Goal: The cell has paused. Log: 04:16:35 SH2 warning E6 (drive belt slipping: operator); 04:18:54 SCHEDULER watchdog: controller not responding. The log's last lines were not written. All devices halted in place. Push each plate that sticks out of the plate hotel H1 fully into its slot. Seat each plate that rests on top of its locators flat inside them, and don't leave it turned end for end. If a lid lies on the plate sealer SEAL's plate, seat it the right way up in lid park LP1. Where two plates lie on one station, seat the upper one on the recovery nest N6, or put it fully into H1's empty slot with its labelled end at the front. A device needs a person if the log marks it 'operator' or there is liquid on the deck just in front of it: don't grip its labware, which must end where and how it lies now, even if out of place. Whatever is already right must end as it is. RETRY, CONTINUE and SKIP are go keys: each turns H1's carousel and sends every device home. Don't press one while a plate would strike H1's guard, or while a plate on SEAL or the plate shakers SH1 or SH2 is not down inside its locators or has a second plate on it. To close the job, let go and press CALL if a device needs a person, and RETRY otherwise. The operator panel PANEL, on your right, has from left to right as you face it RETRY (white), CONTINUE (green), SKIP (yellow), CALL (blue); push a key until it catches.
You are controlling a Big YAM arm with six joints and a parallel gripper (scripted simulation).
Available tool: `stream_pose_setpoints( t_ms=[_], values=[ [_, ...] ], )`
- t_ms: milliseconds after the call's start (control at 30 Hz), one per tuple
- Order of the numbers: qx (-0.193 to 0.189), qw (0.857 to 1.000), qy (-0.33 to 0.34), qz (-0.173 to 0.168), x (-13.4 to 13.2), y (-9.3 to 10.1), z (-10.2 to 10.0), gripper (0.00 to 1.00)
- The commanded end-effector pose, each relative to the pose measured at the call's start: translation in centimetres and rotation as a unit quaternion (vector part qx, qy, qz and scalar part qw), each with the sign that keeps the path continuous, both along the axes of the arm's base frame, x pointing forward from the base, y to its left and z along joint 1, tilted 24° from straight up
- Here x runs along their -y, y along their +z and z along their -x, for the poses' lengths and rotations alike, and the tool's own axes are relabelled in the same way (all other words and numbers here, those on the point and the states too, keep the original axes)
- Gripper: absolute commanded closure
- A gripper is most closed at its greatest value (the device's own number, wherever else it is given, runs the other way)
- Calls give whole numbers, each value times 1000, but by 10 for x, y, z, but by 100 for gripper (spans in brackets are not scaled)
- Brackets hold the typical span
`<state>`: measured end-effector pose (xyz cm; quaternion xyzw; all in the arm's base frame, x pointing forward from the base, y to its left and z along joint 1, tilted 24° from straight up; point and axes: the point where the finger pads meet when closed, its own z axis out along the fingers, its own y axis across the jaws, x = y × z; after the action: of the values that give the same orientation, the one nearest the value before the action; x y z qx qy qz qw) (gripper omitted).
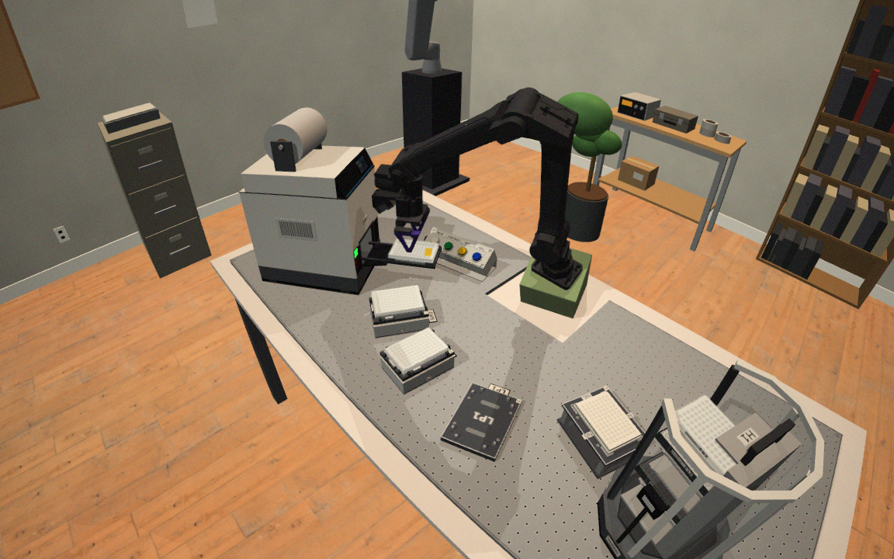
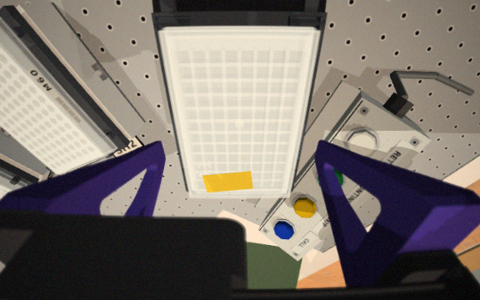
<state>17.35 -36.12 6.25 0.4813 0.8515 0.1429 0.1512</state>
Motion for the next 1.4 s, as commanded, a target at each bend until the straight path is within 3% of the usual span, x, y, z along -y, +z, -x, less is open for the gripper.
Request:
stream_pose_setpoints(
  t_ms=[0, 567, 667, 733, 967, 1167, 1367],
  values=[
    [0, 1000, 1, -4, -3, -11, -8, 0],
    [-1, 1000, 1, -4, -6, -29, -15, 0],
    [-1, 1000, 1, -4, -6, -29, -15, 0],
    [4, 1000, -1, 12, 6, -15, -13, 0],
    [4, 1000, -1, 12, 6, -15, -13, 0],
    [4, 1000, -1, 12, 6, -15, -13, 12],
    [4, 1000, -1, 12, 6, -15, -13, 16]
  ],
)
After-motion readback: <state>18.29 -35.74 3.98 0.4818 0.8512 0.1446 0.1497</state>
